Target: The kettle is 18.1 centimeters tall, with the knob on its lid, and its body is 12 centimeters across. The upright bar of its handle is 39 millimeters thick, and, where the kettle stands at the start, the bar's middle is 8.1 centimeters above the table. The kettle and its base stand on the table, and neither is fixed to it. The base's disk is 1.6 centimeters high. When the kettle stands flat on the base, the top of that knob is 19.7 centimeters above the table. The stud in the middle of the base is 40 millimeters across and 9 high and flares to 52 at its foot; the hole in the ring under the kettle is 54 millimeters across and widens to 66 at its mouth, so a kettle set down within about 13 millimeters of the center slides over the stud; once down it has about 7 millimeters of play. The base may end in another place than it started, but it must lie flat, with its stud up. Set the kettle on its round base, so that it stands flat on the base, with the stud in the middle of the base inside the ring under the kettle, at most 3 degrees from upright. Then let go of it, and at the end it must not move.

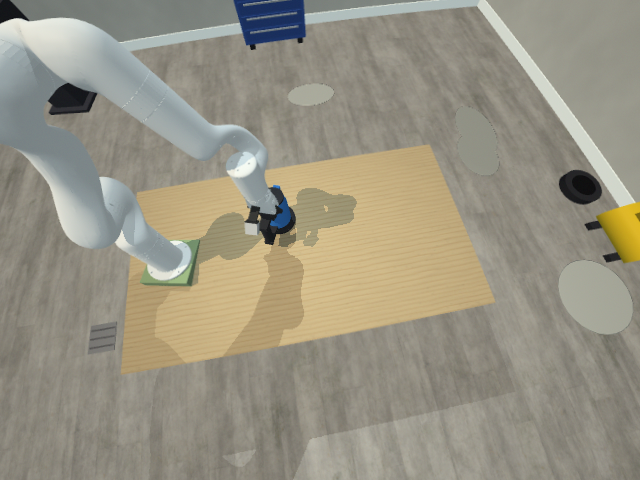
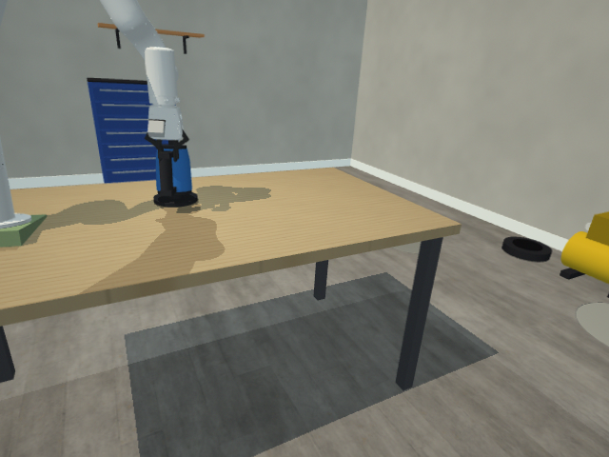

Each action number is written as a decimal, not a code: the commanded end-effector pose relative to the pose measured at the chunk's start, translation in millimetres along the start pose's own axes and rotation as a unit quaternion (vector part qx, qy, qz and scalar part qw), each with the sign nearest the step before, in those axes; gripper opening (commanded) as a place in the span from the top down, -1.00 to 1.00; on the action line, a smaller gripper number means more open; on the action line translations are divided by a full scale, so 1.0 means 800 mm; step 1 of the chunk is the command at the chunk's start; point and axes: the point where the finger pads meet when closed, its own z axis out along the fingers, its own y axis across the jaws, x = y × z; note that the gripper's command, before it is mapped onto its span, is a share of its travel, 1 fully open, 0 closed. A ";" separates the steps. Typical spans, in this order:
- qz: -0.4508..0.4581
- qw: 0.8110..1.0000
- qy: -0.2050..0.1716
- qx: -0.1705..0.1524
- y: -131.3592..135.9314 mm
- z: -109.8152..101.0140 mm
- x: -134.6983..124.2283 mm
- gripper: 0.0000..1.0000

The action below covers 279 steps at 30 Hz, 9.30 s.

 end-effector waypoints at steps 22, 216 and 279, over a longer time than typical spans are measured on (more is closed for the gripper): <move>0.000 1.000 0.000 0.001 -0.001 0.002 0.000 1.00; 0.000 1.000 0.000 0.001 -0.001 -0.127 0.000 -0.63; 0.000 1.000 0.000 0.001 -0.001 -0.187 0.000 -0.63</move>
